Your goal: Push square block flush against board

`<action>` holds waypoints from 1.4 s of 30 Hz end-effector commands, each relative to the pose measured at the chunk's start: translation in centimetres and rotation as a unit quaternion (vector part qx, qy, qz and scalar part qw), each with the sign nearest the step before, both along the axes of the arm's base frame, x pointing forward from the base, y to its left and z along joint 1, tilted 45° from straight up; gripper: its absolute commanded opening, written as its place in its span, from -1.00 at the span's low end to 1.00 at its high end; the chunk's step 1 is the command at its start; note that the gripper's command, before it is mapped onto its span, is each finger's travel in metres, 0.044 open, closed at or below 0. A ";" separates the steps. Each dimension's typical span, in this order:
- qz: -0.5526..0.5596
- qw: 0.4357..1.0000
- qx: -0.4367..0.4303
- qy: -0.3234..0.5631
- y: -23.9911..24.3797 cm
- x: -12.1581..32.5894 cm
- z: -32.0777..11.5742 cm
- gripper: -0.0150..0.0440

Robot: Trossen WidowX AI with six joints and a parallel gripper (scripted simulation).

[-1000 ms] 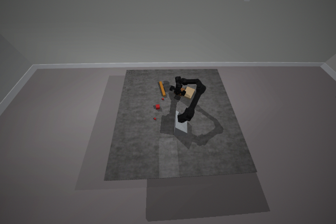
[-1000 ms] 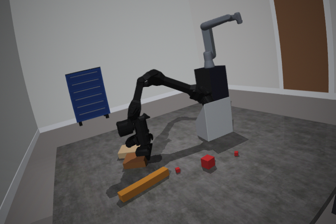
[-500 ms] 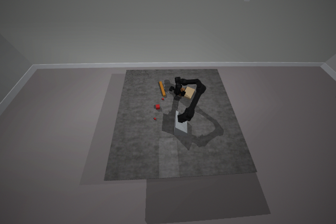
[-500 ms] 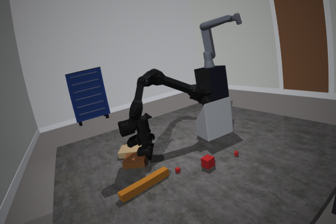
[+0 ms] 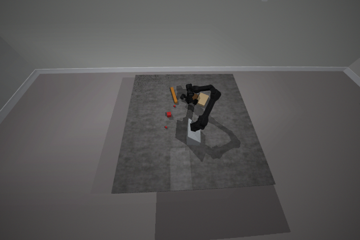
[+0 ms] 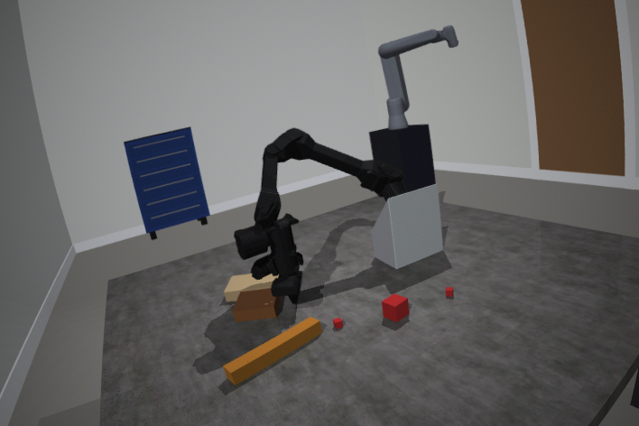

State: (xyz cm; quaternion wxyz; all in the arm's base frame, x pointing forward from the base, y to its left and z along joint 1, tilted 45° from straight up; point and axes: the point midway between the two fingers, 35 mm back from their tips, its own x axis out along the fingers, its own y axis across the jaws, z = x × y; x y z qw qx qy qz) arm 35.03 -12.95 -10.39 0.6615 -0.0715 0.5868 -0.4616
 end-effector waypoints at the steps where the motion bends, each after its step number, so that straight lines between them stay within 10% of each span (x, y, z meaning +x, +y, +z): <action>1: -0.002 1.000 0.000 0.001 0.3 -0.8 -0.3 -0.49; 17: 0.005 1.000 0.000 -0.004 4.3 0.1 3.5 -0.49; 42: -0.276 0.922 -0.038 -0.270 -4.4 0.7 11.8 -0.49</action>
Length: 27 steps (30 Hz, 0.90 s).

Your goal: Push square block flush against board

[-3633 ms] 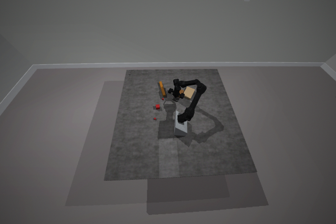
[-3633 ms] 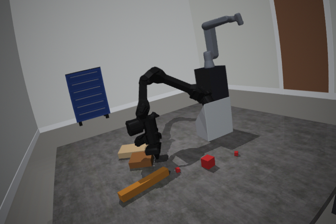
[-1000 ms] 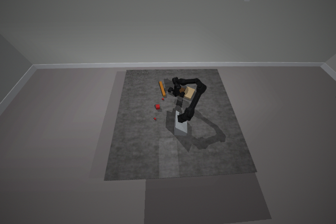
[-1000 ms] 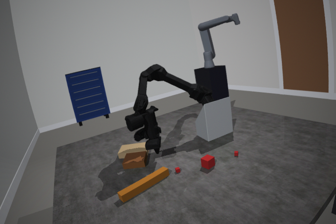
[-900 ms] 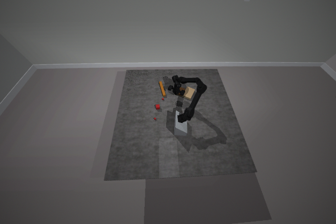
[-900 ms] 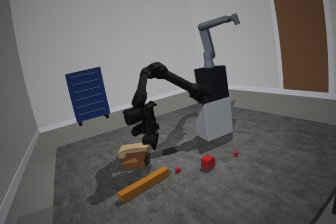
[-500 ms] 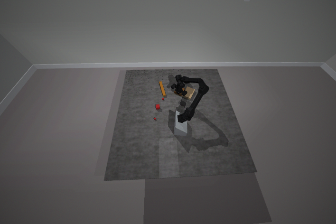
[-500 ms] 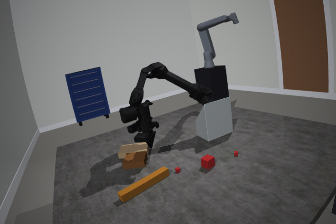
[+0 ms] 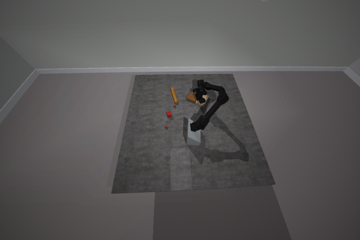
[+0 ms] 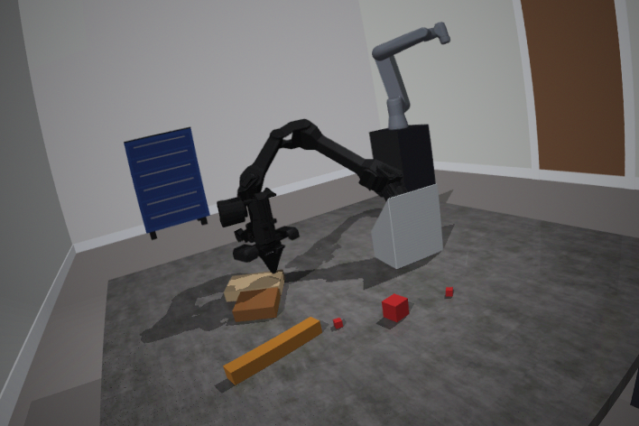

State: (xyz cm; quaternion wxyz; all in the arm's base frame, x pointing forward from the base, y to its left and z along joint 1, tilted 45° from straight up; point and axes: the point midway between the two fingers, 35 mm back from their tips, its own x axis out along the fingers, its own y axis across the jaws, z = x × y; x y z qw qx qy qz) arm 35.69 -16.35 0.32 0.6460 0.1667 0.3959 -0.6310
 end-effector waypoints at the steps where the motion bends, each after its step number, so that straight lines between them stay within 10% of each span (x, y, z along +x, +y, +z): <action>1: -0.046 0.998 -0.009 -0.044 -1.3 0.0 1.4 -0.49; 27: -0.302 0.907 -0.059 -0.287 -8.1 -2.4 8.6 -0.49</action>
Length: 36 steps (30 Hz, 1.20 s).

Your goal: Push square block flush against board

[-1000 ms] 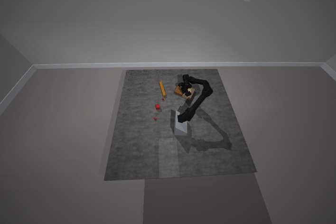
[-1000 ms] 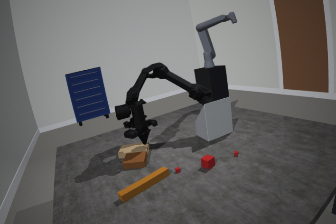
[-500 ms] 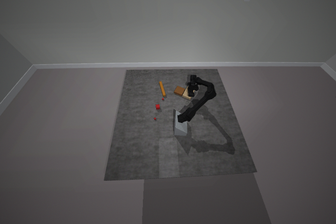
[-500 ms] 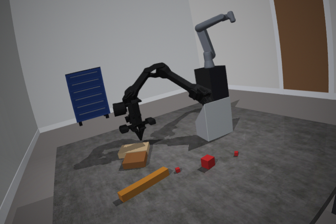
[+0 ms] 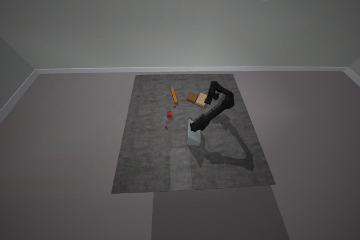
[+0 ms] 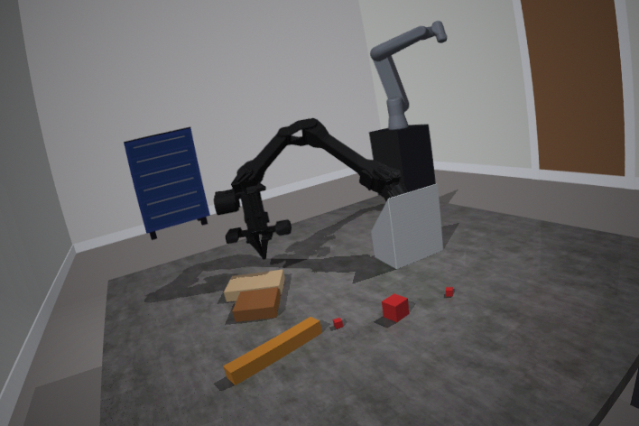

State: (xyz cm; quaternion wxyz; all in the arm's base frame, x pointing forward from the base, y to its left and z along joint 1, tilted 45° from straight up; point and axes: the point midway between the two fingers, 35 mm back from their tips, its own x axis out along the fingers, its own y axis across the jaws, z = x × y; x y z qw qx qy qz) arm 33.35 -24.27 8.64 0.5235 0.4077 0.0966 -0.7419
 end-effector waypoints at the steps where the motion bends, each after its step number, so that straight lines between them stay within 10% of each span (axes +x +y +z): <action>1: -0.009 1.000 -0.003 -0.009 -0.4 0.0 0.1 -0.49; 36: -0.011 1.000 -0.003 -0.011 -2.6 1.0 -5.3 -0.49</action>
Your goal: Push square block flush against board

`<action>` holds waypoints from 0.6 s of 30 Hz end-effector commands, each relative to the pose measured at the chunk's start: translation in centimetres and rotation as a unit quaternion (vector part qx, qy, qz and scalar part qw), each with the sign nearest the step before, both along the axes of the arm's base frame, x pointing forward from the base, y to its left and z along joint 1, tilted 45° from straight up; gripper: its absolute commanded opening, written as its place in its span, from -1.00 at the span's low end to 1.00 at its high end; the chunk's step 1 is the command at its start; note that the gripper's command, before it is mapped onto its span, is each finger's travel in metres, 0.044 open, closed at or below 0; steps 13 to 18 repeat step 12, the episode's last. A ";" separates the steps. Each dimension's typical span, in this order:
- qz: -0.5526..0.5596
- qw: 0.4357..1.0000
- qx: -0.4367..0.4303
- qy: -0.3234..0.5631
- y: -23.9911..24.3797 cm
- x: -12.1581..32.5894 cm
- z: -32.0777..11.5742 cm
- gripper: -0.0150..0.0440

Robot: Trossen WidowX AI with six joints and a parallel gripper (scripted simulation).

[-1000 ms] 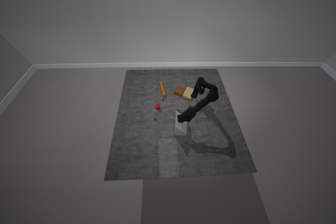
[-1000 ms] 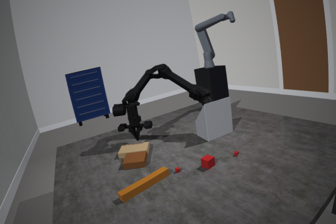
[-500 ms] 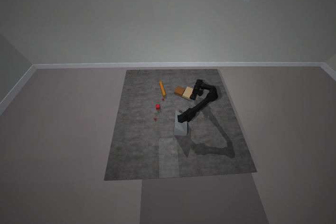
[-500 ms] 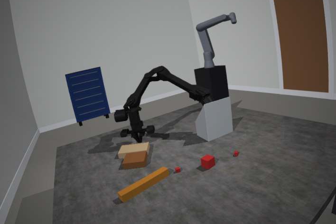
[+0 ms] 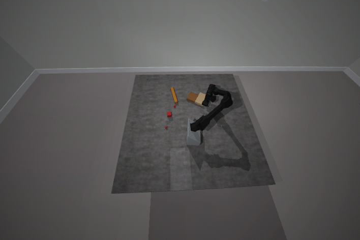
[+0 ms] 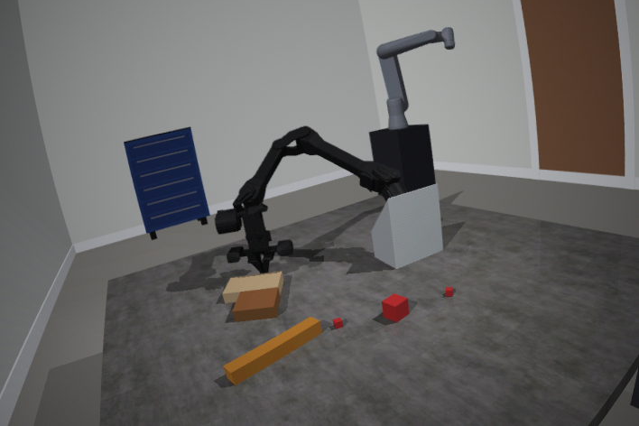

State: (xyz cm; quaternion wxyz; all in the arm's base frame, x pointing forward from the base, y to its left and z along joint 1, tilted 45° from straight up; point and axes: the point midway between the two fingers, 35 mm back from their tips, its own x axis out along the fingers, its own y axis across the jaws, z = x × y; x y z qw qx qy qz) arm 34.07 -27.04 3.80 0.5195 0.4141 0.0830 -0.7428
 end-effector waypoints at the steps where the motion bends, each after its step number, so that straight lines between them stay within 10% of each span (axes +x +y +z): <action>1: -0.001 1.000 0.002 0.000 0.2 0.3 -0.5 -0.49; 18: -0.001 1.000 0.002 0.000 -0.4 -0.2 0.2 -0.49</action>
